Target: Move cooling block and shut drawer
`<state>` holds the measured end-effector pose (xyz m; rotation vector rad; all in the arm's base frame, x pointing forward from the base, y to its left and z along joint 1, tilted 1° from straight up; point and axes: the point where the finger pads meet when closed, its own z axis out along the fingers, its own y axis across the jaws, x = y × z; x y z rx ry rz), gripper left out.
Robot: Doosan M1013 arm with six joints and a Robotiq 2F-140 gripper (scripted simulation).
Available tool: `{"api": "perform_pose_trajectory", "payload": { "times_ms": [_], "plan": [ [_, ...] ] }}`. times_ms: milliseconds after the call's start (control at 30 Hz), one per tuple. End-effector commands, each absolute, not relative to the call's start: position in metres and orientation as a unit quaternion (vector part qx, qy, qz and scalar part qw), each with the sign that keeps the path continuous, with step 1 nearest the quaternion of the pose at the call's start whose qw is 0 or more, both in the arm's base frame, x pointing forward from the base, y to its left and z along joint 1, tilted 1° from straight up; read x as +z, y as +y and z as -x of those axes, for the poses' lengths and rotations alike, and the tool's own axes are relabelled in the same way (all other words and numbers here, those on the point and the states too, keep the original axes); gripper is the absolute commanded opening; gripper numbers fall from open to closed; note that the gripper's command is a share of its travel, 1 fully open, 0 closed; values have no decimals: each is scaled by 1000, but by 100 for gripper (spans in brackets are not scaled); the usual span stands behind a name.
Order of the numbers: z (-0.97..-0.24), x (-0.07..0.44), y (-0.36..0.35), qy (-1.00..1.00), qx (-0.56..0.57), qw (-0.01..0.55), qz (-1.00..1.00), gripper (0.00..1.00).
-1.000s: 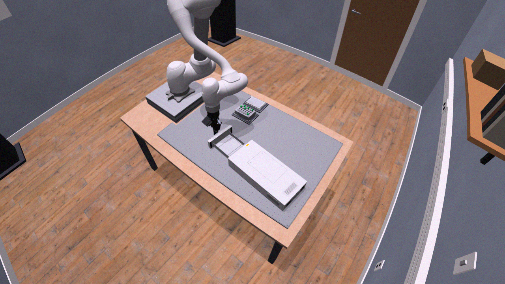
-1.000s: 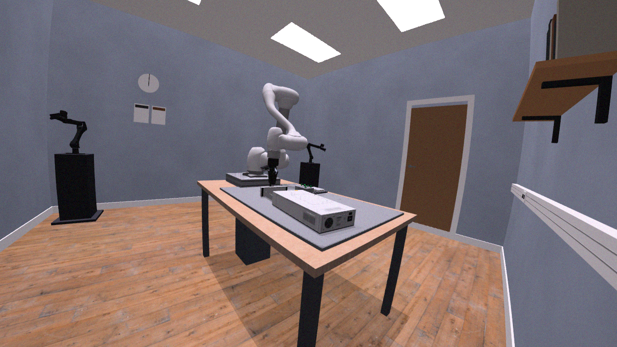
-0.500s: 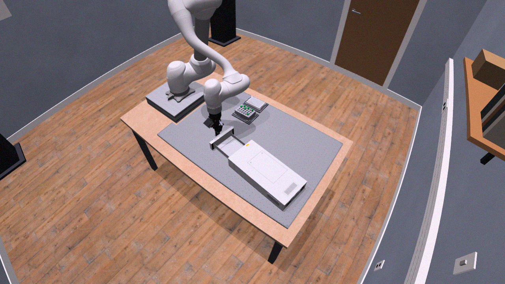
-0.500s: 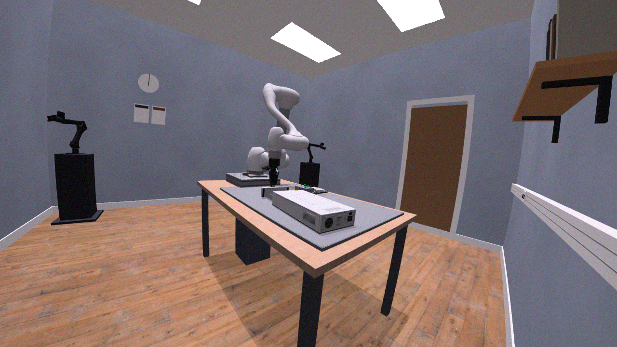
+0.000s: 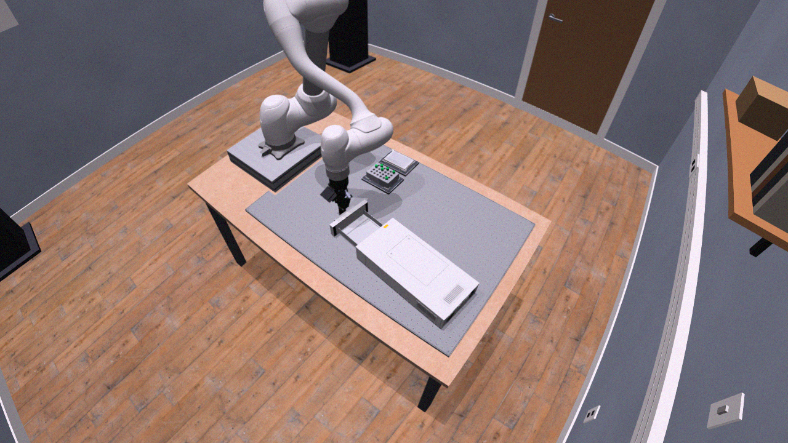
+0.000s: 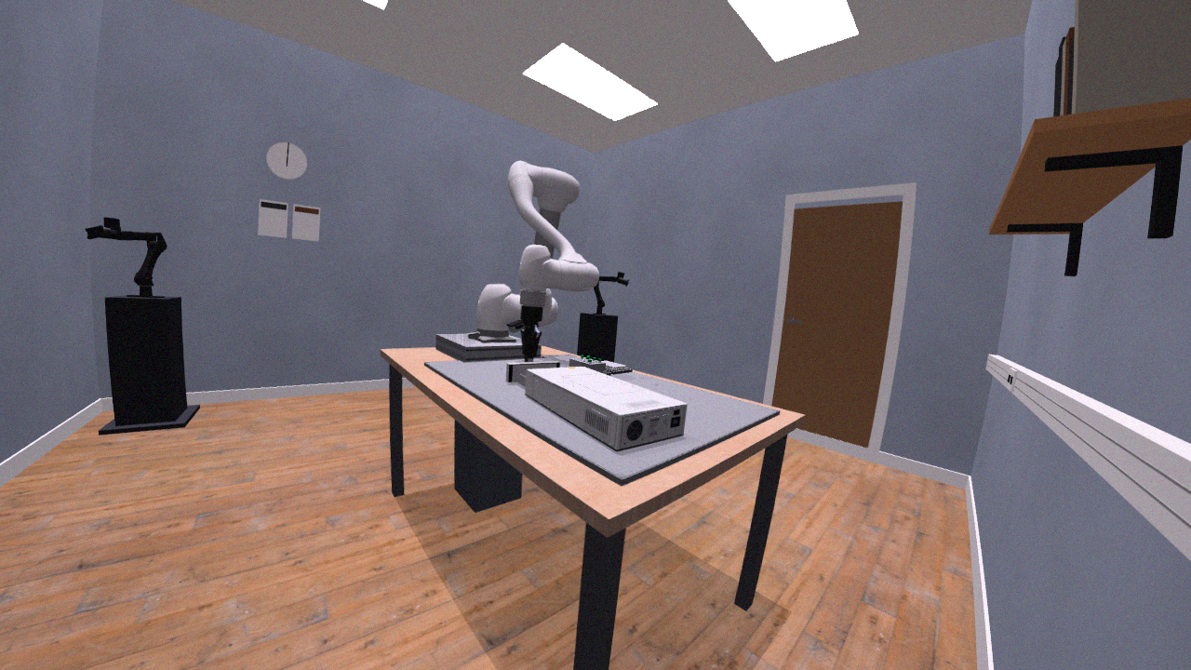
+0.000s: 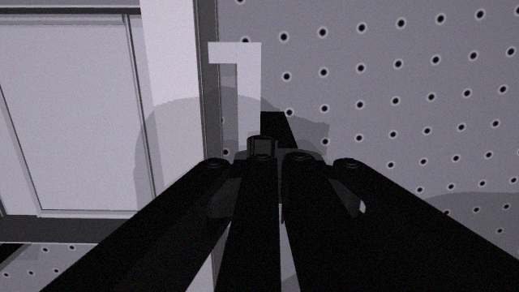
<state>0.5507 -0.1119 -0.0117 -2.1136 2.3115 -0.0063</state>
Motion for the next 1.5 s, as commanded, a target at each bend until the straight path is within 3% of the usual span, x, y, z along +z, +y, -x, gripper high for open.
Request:
{"api": "perform_pose_trajectory", "payload": {
  "times_ms": [0,1467],
  "plan": [
    [-553,-11,-112,738,-2,5,675,10],
    [-604,-11,-117,738,-2,5,675,10]
  ]
}}
